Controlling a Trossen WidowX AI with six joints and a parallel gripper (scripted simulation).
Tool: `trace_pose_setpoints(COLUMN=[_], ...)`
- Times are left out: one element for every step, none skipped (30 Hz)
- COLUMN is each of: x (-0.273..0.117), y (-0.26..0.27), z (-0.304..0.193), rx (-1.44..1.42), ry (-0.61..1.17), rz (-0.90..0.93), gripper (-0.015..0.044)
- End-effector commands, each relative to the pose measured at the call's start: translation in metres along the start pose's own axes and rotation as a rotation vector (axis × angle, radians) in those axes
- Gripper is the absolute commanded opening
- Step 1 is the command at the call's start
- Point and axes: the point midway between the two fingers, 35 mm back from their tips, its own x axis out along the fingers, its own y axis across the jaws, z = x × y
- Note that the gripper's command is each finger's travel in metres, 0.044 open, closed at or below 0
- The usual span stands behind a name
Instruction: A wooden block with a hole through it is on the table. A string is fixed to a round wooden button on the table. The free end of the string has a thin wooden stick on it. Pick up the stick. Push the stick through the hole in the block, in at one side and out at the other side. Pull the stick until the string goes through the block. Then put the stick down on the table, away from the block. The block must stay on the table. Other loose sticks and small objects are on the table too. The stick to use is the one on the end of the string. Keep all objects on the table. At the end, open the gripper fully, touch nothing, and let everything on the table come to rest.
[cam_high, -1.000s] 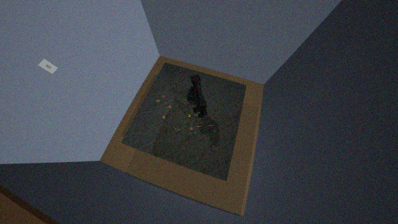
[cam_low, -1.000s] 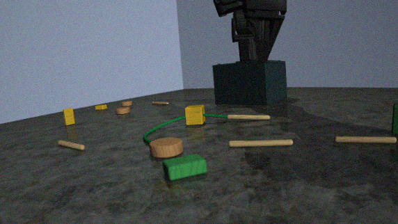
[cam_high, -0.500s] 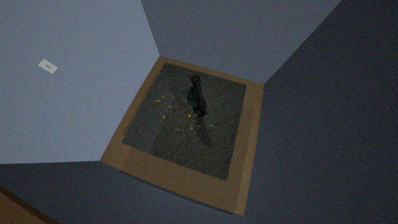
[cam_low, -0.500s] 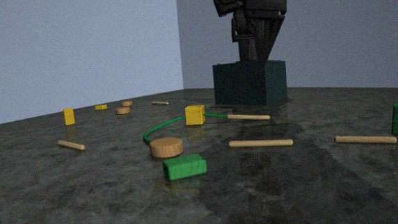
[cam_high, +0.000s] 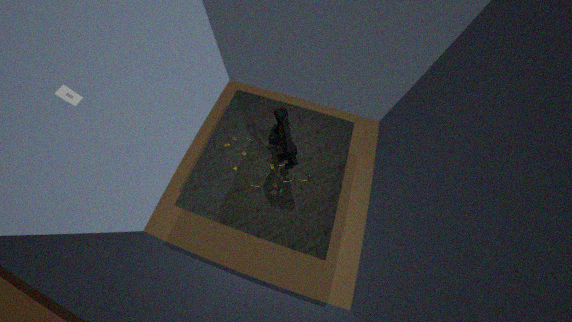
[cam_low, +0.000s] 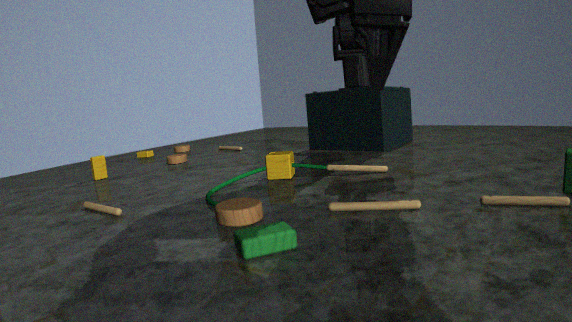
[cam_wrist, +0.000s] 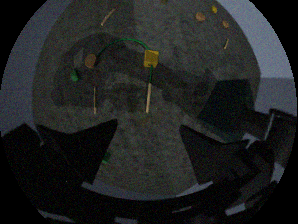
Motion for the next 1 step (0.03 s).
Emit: trace_pose_setpoints(x=[-0.0001], y=[0.0002], z=[0.0000], rx=[0.000], ry=[0.000], rz=[0.001], gripper=[0.0440])
